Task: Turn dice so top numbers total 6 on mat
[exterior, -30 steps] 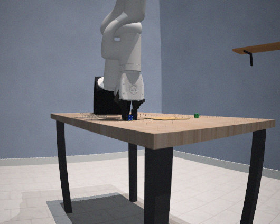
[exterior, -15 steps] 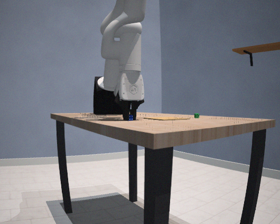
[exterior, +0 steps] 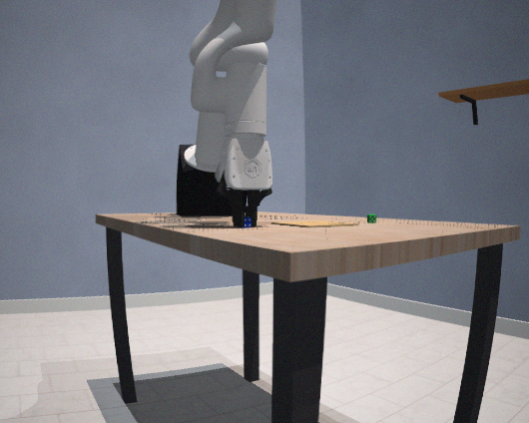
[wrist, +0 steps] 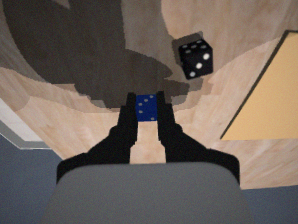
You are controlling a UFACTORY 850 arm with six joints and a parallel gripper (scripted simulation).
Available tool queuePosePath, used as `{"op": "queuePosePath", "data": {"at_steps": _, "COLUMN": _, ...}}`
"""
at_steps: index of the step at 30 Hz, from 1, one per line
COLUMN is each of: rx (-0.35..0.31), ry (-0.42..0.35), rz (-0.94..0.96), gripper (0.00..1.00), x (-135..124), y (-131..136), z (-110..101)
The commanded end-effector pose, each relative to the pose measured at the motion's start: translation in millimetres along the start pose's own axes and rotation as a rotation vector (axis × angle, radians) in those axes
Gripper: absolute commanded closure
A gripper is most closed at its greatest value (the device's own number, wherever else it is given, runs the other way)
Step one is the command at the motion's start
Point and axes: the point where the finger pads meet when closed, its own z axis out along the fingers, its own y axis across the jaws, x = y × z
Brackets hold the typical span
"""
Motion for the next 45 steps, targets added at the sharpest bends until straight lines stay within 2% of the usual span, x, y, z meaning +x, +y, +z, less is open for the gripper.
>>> {"op": "queuePosePath", "data": {"at_steps": 1, "rx": 0.000, "ry": -0.001, "rz": 0.000, "gripper": 0.85, "x": -1, "y": 0, "z": 0}}
{"op": "queuePosePath", "data": {"at_steps": 23, "rx": 0.000, "ry": -0.001, "rz": 0.000, "gripper": 0.85, "x": -1, "y": 0, "z": -6}}
{"op": "queuePosePath", "data": {"at_steps": 26, "rx": 0.000, "ry": -0.001, "rz": 0.000, "gripper": 0.85, "x": -1, "y": 0, "z": -23}}
{"op": "queuePosePath", "data": {"at_steps": 31, "rx": 0.000, "ry": -0.001, "rz": 0.000, "gripper": 0.85, "x": 0, "y": 0, "z": -71}}
{"op": "queuePosePath", "data": {"at_steps": 32, "rx": 0.000, "ry": -0.001, "rz": 0.000, "gripper": 0.85, "x": 0, "y": 0, "z": -71}}
{"op": "queuePosePath", "data": {"at_steps": 35, "rx": 0.000, "ry": -0.001, "rz": 0.000, "gripper": 0.85, "x": 0, "y": 0, "z": -89}}
{"op": "queuePosePath", "data": {"at_steps": 38, "rx": 0.000, "ry": -0.001, "rz": 0.000, "gripper": 0.85, "x": 0, "y": 0, "z": -97}}
{"op": "queuePosePath", "data": {"at_steps": 45, "rx": 0.000, "ry": -0.001, "rz": 0.000, "gripper": 0.85, "x": 0, "y": 0, "z": -100}}
